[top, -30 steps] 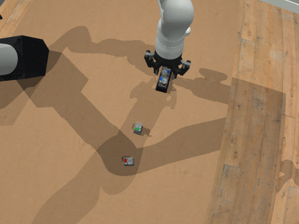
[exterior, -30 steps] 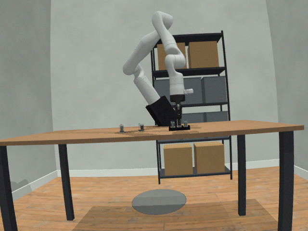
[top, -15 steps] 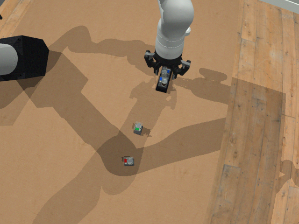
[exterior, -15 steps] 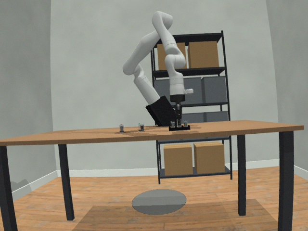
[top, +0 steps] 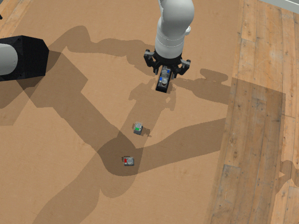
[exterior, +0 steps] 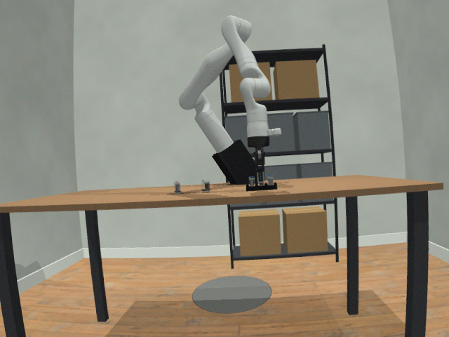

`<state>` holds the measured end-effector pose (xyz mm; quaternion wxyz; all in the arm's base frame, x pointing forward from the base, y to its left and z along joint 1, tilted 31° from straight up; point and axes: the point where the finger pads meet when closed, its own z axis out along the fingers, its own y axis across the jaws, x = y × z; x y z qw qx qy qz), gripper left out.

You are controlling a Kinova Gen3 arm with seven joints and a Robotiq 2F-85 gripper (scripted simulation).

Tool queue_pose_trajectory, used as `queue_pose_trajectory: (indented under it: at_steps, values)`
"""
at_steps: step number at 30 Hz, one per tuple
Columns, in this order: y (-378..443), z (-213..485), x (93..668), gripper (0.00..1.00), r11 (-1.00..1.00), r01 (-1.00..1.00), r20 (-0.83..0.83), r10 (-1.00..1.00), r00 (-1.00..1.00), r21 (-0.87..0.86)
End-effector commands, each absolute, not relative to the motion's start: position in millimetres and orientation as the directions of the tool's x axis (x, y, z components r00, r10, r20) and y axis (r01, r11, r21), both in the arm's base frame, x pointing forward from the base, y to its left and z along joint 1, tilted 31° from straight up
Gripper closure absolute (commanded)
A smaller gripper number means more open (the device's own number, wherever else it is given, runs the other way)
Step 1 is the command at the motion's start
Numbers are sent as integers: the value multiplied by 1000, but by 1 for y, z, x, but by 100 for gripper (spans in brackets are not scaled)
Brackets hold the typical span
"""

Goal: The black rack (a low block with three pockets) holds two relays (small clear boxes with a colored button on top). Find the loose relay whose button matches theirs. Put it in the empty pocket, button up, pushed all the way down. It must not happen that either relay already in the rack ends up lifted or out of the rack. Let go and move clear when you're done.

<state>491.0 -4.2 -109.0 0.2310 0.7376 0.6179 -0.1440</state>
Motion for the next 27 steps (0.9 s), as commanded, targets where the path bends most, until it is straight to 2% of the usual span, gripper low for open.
queue_pose_trajectory:
  at_steps: [1, 27]
  values:
    - [2, -103, 492, 47, -126, 978, -494, 848, 194, 167]
    - [33, -50, 488, 47, -126, 978, -494, 848, 194, 167]
